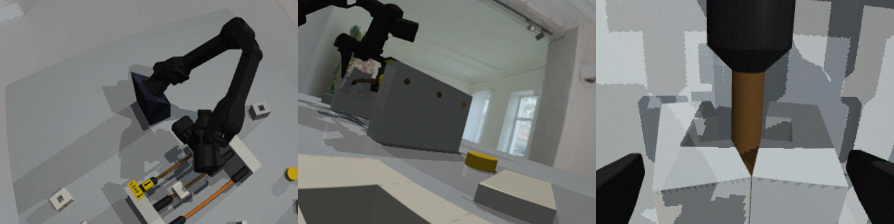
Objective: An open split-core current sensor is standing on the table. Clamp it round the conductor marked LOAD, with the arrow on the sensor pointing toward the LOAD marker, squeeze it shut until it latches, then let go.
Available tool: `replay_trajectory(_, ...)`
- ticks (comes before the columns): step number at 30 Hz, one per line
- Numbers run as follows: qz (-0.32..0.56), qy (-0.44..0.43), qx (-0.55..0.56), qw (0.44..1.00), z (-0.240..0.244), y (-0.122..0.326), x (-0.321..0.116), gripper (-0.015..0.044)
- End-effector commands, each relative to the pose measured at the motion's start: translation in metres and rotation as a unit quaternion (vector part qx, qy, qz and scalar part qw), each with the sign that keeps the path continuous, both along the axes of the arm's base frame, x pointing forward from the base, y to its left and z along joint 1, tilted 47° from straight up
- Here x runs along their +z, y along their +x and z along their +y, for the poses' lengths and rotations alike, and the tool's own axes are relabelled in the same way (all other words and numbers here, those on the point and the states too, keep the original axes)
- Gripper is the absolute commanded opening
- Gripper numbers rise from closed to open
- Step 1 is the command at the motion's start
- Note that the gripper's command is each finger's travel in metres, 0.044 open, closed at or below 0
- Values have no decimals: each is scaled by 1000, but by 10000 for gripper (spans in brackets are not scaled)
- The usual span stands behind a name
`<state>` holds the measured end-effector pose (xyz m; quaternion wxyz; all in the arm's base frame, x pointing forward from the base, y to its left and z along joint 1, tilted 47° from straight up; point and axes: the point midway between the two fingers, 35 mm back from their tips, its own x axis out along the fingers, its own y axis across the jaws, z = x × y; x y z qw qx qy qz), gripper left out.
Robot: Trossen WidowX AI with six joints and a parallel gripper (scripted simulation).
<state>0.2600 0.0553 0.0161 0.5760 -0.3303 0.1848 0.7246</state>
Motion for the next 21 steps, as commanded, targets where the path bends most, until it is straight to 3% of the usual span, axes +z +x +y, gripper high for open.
replay_trajectory(1, 7, 2, -1, 1000, 6, -2, -6, 440)
replay_trajectory(16, 7, 3, -1, 1000, 20, -5, -20, 440)
replay_trajectory(21, 1, 1, 1, 1000, 18, -4, -16, 407)
